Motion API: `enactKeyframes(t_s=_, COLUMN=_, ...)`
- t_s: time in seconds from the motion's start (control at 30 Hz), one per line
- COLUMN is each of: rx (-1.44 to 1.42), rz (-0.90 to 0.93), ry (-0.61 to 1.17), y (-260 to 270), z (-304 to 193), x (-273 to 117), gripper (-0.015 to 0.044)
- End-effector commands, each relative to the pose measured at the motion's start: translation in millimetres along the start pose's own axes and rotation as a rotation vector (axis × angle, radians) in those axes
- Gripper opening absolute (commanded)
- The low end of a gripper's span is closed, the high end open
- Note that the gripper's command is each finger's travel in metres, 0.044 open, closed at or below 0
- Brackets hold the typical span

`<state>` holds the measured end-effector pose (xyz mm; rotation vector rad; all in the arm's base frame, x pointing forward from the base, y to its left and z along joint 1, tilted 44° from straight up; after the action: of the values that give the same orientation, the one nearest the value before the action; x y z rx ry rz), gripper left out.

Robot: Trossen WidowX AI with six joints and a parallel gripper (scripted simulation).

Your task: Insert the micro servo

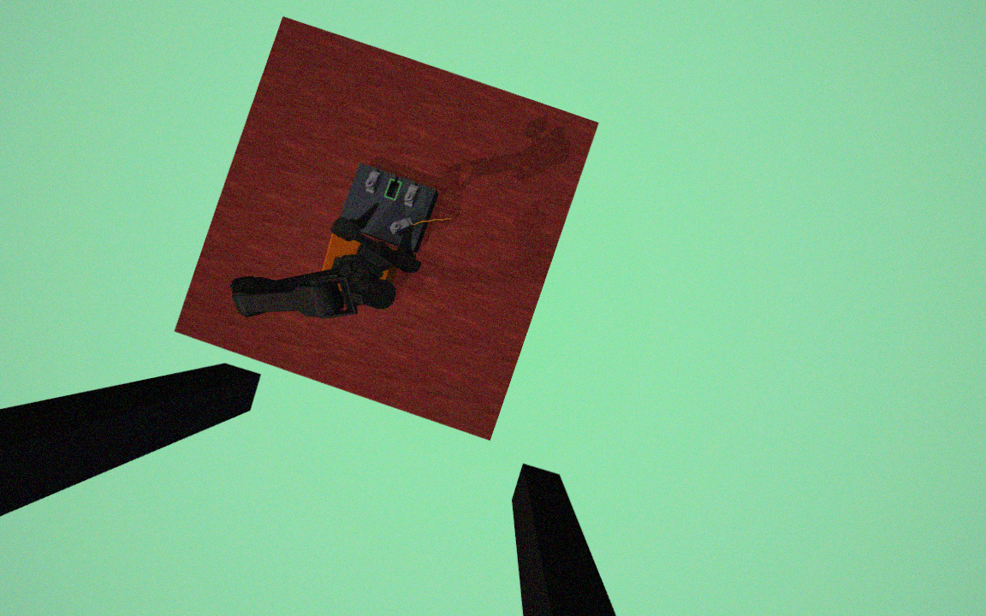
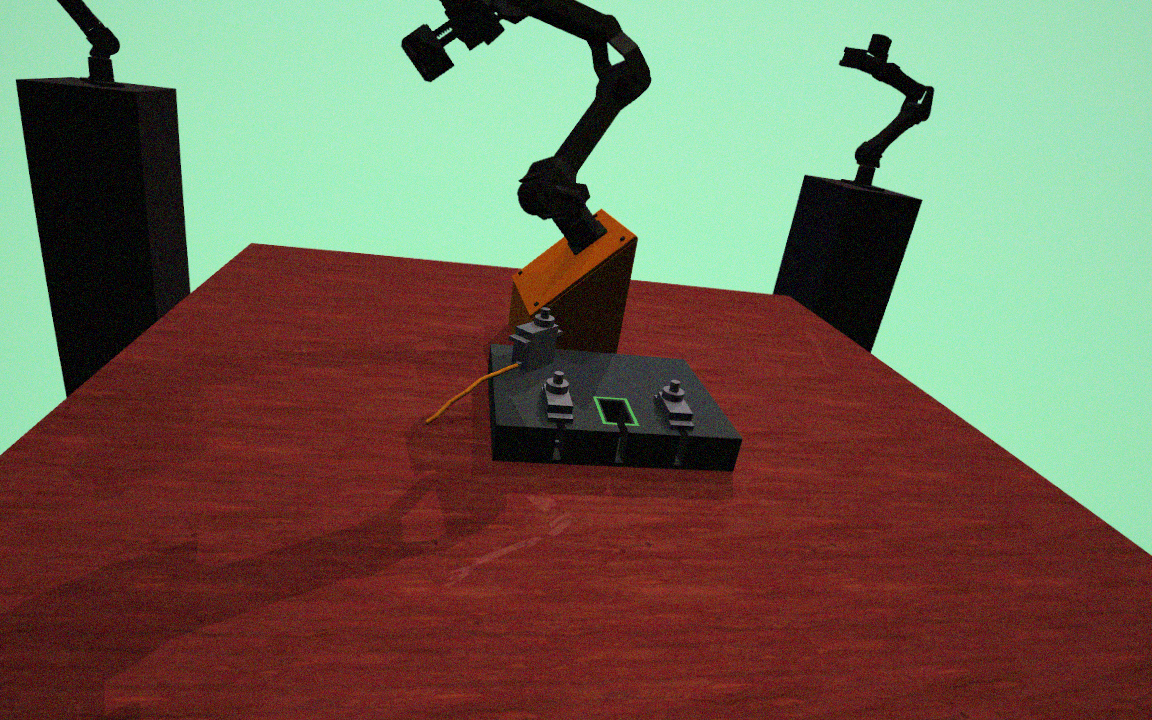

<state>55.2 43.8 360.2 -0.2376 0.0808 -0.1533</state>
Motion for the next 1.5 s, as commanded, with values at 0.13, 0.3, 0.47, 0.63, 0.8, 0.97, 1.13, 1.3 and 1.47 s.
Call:
enactKeyframes(t_s=0.13, rx=0.073, rz=-0.006, ry=0.041, y=-12.8, z=-4.2, x=7.1, gripper=0.044)
enactKeyframes(t_s=0.3, rx=0.214, rz=-0.018, ry=0.135, y=-36.1, z=-15.4, x=24.3, gripper=0.044)
enactKeyframes(t_s=0.47, rx=0.342, rz=-0.04, ry=0.249, y=-55.5, z=-30.7, x=44.8, gripper=0.044)
enactKeyframes(t_s=0.63, rx=0.453, rz=-0.071, ry=0.377, y=-69.5, z=-49.4, x=67.5, gripper=0.044)
enactKeyframes(t_s=0.8, rx=0.526, rz=-0.092, ry=0.524, y=-75.8, z=-72.0, x=91.9, gripper=0.044)
enactKeyframes(t_s=0.97, rx=0.585, rz=-0.136, ry=0.656, y=-77.0, z=-93.5, x=113.4, gripper=0.044)
enactKeyframes(t_s=1.13, rx=0.604, rz=-0.197, ry=0.805, y=-72.2, z=-118.4, x=135.1, gripper=0.044)
enactKeyframes(t_s=1.3, rx=0.586, rz=-0.289, ry=0.942, y=-64.6, z=-143.8, x=152.9, gripper=0.044)
enactKeyframes(t_s=1.47, rx=0.526, rz=-0.388, ry=1.056, y=-52.9, z=-168.4, x=167.3, gripper=0.044)
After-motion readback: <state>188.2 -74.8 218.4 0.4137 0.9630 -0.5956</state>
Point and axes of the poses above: the point midway between the two fingers, 35 mm back from their tips, its own x axis out along the fingers, its own y axis across the jaws, z = x × y, the point moved 6 cm from there along -x, back along the fingers, and after that the axes turned 10 degrees about -x, right-handed, at the moved point
